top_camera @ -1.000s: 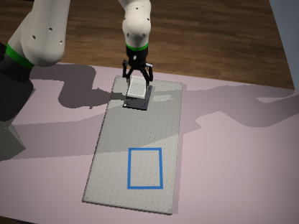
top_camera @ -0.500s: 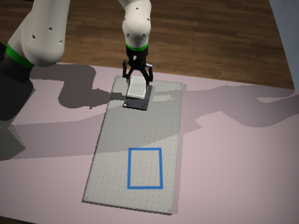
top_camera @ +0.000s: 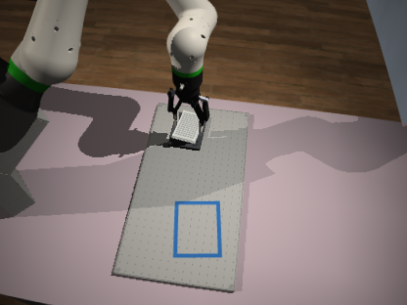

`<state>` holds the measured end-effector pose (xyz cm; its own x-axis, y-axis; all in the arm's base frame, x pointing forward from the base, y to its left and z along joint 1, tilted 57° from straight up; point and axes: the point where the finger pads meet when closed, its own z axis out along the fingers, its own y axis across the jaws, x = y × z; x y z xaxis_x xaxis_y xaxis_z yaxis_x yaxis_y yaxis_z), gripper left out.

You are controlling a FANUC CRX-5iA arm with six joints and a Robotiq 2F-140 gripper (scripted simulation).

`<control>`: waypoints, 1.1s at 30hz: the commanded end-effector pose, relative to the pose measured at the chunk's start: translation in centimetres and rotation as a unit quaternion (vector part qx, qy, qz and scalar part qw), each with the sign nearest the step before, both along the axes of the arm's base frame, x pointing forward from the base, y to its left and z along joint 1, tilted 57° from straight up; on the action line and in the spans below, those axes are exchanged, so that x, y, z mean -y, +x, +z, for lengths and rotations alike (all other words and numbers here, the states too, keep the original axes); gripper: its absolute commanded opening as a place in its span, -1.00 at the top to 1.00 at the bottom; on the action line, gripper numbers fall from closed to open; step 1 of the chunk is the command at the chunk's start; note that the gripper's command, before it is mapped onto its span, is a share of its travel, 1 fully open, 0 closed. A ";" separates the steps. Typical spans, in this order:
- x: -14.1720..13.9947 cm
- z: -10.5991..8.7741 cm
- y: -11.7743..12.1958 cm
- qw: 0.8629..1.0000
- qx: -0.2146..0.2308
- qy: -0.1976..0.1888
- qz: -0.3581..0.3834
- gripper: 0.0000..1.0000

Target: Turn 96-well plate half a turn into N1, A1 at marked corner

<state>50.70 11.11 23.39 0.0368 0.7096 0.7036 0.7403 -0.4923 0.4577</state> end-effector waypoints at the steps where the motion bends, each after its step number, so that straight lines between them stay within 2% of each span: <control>1: 1.3 -0.8 0.4 1.000 0.000 0.003 0.004 1.00; 33: 9.0 -5.4 3.1 1.000 0.000 0.003 0.004 1.00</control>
